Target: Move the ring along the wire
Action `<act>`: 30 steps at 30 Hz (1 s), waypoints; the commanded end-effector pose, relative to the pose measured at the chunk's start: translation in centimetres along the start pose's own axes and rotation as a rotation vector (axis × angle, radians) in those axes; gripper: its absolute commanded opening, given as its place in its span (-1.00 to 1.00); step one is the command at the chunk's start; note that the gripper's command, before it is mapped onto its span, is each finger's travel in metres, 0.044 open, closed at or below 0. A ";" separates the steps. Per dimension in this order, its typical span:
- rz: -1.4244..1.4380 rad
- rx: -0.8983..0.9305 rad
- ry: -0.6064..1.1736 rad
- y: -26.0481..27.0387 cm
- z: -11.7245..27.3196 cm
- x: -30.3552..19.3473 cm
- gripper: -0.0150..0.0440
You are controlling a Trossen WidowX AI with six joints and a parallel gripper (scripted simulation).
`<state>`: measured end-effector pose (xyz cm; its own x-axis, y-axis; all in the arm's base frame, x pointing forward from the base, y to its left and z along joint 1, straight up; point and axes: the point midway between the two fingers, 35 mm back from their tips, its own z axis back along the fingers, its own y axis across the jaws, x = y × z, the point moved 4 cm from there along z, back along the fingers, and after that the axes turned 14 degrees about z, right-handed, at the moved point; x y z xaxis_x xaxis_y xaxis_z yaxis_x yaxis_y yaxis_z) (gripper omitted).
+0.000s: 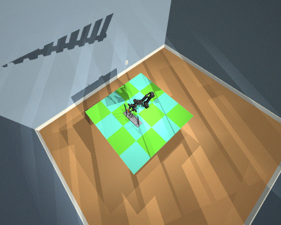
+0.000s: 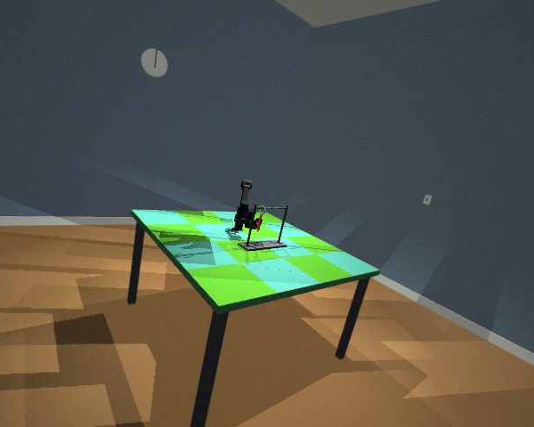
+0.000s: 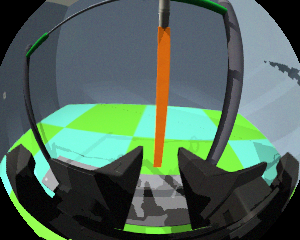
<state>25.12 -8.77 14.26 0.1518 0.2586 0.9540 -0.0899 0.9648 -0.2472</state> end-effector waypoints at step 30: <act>-0.001 -0.006 -0.010 0.2 -3.9 0.0 0.05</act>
<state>28.76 -8.22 13.35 0.1460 0.2583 0.9550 -0.0901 0.9648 -0.2471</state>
